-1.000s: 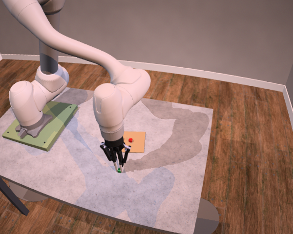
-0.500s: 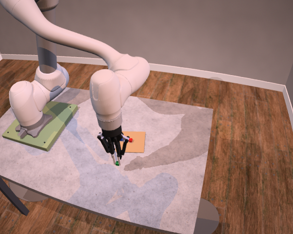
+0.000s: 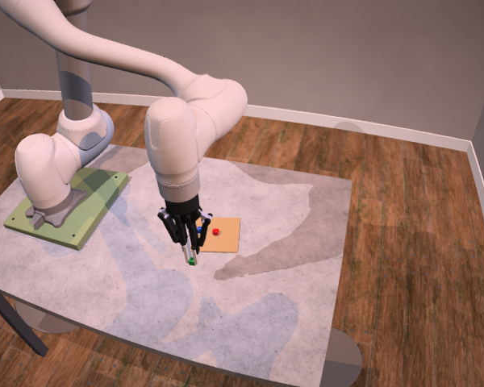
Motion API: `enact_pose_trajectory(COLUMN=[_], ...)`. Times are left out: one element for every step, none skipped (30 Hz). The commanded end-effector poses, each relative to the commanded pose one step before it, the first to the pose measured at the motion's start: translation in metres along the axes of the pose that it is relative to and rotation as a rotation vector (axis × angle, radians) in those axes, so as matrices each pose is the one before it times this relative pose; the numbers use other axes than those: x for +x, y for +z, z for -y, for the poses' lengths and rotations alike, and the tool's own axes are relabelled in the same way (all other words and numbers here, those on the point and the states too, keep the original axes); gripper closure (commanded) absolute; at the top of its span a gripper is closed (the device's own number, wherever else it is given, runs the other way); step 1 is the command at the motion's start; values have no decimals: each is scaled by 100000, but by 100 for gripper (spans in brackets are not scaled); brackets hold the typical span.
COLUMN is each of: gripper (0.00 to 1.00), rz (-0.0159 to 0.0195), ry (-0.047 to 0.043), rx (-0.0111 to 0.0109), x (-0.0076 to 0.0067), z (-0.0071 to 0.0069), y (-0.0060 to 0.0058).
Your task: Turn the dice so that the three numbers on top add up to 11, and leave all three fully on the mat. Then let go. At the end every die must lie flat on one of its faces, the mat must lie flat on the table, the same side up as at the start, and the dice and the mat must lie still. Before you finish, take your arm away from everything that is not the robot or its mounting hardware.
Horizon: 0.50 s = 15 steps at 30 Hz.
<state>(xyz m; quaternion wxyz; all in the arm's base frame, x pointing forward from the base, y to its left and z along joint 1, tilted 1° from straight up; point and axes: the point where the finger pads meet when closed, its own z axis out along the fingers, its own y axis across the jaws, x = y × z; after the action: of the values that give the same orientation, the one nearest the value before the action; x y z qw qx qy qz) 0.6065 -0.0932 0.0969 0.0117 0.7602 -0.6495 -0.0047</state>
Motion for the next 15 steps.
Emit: enact_pose_trajectory(gripper=[93,93,93,93,93,93,93,93,93,93,93,93,93,93,93], rz=[83,0,0,0,0,0,1,1,1,2,2,1,1,2,1], ry=[125,82,535,1335,0,0,2377,3566,4816,6052,7208,5143,3086,6094,2976], rx=[2,0,0,0,0,0,0,0,1,1,1,0,0,0,0], x=[81,0,0,1,0,0,2,2,1,0,-3,-5,-4,-9,-6], z=[-15,1,4,9,0,0,16,24,32,40,48,34,20,39,19], y=[-284,0,3,8,0,0,14,21,28,35,42,30,18,35,17])
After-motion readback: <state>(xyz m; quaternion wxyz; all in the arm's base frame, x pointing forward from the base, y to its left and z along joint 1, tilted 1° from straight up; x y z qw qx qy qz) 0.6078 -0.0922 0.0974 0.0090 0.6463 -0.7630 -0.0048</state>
